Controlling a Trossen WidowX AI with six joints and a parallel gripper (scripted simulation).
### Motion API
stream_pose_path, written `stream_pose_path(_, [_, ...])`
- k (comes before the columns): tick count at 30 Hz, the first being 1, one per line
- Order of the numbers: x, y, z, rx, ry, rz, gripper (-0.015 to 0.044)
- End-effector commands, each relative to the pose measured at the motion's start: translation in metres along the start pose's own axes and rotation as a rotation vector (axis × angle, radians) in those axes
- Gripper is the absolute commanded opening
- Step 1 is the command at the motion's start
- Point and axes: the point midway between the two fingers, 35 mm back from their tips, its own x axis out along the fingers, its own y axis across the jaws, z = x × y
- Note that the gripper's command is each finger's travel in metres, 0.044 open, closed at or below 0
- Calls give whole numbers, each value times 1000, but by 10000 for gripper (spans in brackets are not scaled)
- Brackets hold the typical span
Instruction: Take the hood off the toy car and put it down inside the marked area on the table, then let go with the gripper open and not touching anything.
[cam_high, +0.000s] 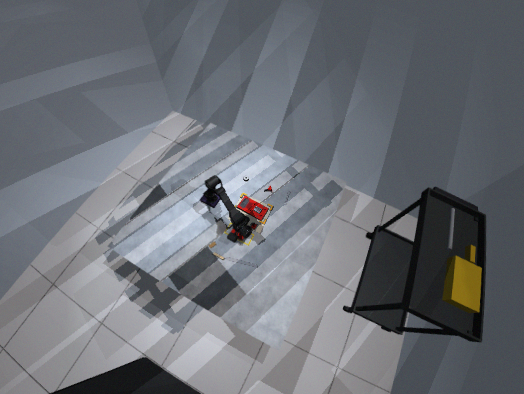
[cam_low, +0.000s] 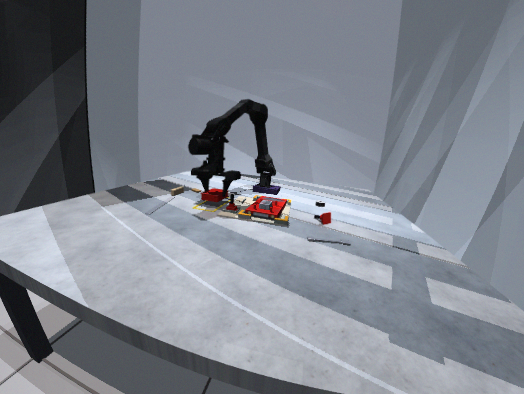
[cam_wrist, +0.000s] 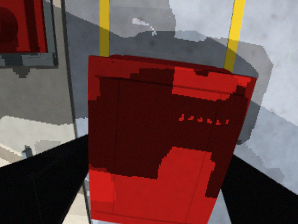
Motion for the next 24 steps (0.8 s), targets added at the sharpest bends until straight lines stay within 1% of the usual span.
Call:
stream_pose_path(1, [2,-1,0,-5,1,-3,0])
stream_pose_path(24, [14,-1,0,-5,2,-3,0])
